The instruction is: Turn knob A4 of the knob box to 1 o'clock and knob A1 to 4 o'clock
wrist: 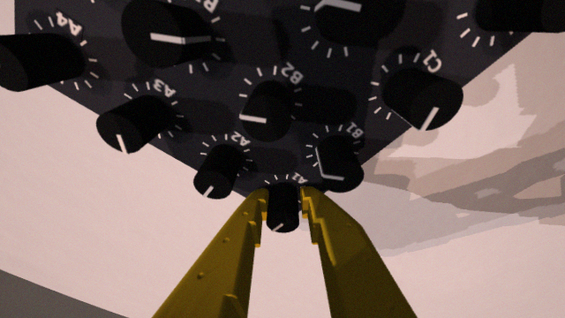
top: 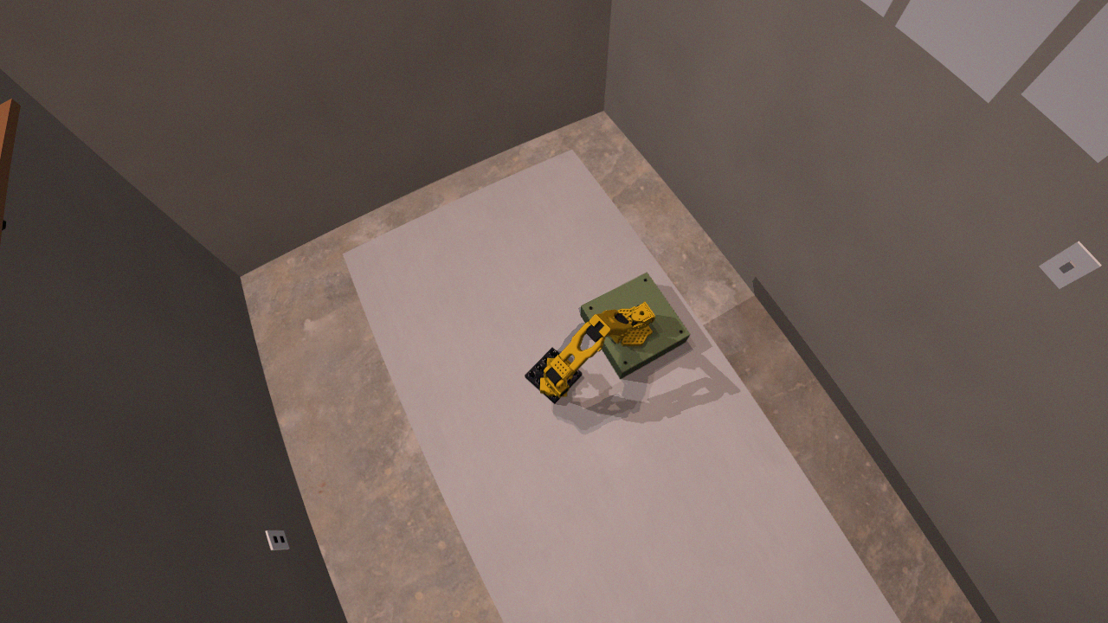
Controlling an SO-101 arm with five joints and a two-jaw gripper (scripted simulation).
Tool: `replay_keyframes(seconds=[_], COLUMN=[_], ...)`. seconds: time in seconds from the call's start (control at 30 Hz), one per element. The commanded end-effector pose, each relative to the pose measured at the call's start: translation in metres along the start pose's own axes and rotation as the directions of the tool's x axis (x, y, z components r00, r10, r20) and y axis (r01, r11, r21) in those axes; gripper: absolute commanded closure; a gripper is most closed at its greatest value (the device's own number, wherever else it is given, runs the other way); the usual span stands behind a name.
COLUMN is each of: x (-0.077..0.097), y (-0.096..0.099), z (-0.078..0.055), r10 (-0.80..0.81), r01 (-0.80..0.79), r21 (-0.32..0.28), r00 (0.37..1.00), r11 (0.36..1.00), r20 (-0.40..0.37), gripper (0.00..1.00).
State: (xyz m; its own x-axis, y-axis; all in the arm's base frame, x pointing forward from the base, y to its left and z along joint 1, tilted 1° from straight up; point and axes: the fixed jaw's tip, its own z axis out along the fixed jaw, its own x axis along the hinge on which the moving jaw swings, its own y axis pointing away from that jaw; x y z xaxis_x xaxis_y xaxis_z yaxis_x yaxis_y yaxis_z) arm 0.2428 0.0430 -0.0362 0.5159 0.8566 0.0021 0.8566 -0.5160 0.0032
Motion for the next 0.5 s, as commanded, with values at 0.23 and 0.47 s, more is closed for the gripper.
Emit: replay_keyframes(seconds=[0.23, 0.47], x=[-0.0021, -0.0021], y=[-0.0031, -0.0031], z=[0.0026, 0.0026], r10=[-0.003, -0.003], r01=[0.003, 0.003], r21=[0.011, 0.011], r00=[1.000, 1.000], r11=[1.000, 1.000], r20=[0.009, 0.009], gripper=[0.98, 0.99])
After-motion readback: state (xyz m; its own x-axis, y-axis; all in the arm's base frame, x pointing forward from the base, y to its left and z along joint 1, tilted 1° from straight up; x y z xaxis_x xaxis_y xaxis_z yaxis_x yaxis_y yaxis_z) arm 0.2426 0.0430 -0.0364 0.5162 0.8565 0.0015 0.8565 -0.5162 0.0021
